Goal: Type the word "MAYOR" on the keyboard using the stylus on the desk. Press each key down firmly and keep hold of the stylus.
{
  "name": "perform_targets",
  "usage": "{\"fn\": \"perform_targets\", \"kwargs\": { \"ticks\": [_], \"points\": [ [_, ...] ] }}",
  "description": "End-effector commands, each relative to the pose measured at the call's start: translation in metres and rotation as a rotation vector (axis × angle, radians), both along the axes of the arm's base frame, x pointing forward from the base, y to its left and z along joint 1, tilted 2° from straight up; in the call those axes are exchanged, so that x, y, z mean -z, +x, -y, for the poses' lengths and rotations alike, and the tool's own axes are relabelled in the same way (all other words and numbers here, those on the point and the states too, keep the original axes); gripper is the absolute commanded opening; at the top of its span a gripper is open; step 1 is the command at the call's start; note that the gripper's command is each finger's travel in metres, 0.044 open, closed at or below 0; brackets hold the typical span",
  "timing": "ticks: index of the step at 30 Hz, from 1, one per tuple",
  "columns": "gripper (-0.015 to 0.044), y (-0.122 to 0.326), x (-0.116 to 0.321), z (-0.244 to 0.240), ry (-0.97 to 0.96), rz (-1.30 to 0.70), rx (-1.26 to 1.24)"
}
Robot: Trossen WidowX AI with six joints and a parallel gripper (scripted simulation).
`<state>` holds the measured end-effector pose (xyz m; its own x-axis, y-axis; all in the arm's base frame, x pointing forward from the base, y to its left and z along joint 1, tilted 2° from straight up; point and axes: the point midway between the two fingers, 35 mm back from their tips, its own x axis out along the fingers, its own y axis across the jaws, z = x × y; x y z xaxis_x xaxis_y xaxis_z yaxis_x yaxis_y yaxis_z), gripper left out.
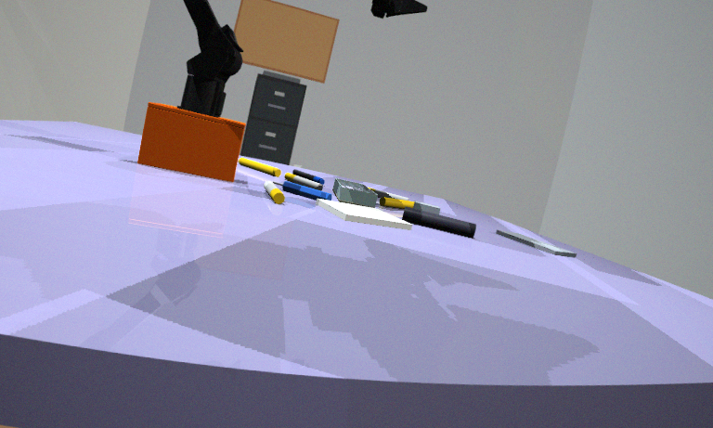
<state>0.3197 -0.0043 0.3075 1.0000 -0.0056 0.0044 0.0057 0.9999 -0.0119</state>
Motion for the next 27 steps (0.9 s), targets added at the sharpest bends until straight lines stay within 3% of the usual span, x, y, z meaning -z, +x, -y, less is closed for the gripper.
{"fn": "perform_targets", "kwargs": {
  "ticks": [1, 9, 17, 24, 27],
  "points": [
    [0.0414, 0.002, 0.002, -0.001, 0.004, -0.011, -0.003],
    [0.0204, 0.049, 0.105, -0.053, 0.117, -0.501, -0.095],
    [0.0000, 0.043, 0.223, -0.109, 0.115, -1.046, -0.099],
    [0.0000, -0.001, 0.312, -0.142, 0.010, -1.486, -0.011],
    [0.0000, -0.007, 0.319, -0.144, -0.005, -1.525, 0.002]
  ]
}}
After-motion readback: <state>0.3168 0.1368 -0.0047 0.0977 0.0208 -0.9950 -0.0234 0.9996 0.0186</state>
